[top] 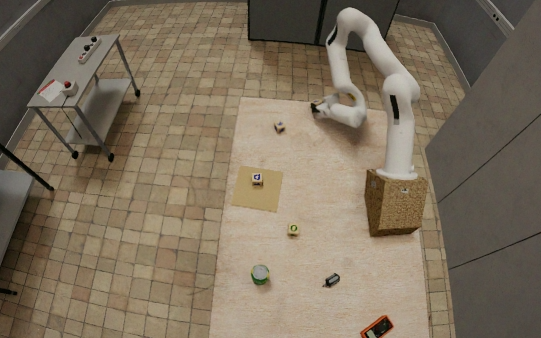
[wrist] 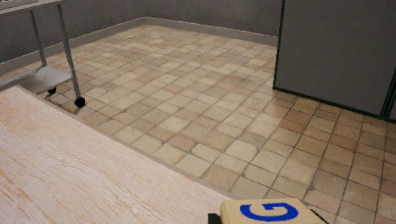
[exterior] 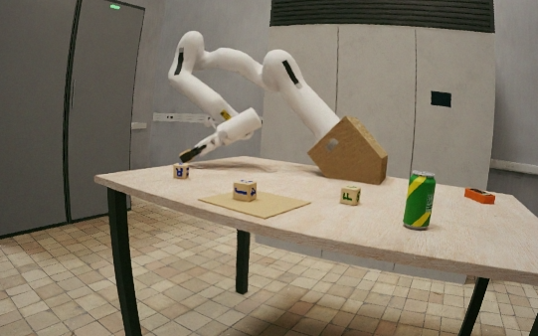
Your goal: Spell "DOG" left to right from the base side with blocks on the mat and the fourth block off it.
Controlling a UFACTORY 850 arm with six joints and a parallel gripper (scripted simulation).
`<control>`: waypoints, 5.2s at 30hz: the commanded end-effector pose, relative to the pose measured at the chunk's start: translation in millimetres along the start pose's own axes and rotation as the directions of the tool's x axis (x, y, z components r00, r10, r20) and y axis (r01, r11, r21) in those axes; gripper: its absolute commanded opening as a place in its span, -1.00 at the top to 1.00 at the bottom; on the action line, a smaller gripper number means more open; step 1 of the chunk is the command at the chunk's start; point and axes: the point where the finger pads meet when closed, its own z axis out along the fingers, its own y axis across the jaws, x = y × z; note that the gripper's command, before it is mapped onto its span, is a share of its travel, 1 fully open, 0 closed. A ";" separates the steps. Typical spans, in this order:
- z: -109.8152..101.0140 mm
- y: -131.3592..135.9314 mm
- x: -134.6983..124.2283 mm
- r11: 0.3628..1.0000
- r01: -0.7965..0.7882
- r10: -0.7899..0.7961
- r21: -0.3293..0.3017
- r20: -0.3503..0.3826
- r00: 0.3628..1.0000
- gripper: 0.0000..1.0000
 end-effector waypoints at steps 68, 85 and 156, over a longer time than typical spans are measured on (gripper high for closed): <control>2.8 -0.1 -4.0 1.000 0.000 0.000 0.000 -0.001 1.000 -0.30; 2.8 -0.1 -4.0 1.000 0.000 0.000 0.000 -0.001 1.000 -0.30; -33.7 1.4 51.2 1.000 0.006 -0.003 -0.003 0.577 0.816 -0.30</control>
